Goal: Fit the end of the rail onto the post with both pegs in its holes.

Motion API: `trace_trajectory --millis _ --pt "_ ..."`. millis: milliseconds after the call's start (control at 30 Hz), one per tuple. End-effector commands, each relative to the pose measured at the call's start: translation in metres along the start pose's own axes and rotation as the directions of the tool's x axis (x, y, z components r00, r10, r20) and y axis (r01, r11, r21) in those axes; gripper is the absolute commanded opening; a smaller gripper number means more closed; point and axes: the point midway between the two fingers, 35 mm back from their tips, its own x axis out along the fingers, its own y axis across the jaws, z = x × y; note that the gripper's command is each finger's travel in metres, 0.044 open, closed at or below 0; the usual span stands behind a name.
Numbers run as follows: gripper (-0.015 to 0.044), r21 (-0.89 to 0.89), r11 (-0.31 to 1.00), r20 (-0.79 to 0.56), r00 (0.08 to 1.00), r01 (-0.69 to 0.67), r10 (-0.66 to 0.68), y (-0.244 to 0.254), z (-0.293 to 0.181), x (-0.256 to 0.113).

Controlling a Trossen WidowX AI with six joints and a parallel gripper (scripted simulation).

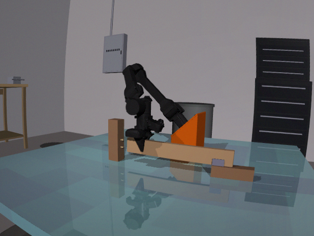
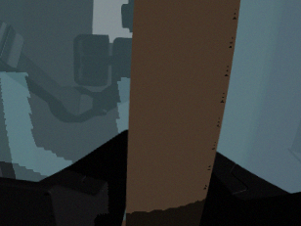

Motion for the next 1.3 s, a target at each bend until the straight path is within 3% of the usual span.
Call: trace_trajectory --millis 0,1267 --pt "0.0000 -0.002 1.000 -0.002 1.000 0.002 -0.002 0.000 -0.002 -0.001" --pt "0.0000 -0.002 1.000 -0.003 1.000 0.002 -0.002 -0.001 -0.014 -0.001"
